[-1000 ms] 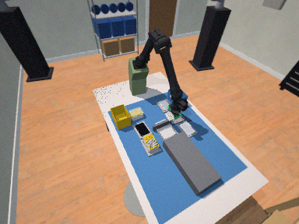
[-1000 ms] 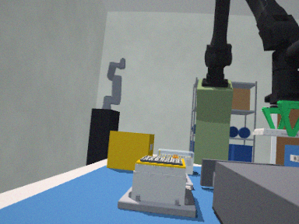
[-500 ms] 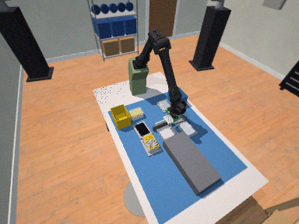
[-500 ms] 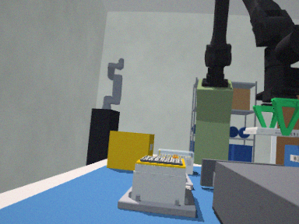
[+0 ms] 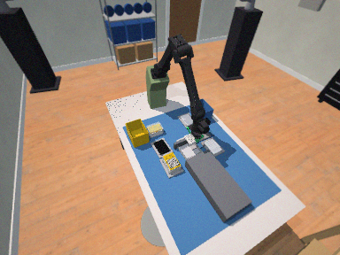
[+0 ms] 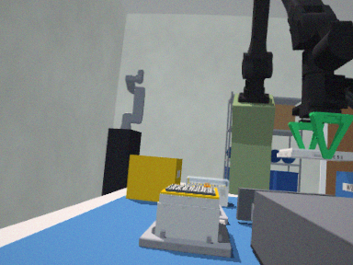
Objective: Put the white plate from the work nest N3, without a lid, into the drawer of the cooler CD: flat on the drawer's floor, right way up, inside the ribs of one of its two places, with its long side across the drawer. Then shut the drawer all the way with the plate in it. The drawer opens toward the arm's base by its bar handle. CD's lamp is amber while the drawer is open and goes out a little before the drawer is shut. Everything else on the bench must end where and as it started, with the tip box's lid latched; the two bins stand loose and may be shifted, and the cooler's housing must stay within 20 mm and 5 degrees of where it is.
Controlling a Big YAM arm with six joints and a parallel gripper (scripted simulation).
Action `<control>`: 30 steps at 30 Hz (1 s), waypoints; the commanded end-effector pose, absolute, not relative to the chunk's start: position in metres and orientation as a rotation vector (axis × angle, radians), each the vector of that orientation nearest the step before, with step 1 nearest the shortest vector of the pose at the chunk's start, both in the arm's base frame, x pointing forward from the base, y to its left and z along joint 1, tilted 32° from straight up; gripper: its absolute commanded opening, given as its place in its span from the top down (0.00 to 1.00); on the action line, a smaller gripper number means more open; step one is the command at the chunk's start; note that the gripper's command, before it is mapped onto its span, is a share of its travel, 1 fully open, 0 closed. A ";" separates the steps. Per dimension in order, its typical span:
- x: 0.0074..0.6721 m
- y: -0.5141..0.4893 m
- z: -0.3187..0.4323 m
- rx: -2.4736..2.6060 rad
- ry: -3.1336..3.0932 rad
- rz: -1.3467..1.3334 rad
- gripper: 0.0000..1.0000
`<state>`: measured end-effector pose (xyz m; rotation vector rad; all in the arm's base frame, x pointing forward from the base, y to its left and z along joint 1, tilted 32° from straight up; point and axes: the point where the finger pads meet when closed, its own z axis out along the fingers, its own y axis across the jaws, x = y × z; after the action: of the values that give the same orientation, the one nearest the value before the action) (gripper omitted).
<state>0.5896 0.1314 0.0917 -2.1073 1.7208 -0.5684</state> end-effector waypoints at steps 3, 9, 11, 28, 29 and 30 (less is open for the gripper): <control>0.613 0.119 0.110 -2.101 1.701 -0.592 1.00; 0.621 0.109 0.115 -2.100 1.701 -0.593 1.00; 0.623 0.111 0.117 -2.105 1.693 -0.592 1.00; 0.623 0.108 0.126 -2.086 1.690 -0.603 1.00; 0.623 0.108 0.126 -2.086 1.690 -0.603 1.00; 0.623 0.108 0.126 -2.086 1.690 -0.603 1.00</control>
<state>0.6142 0.1047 0.1066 -2.1057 1.7208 -0.5775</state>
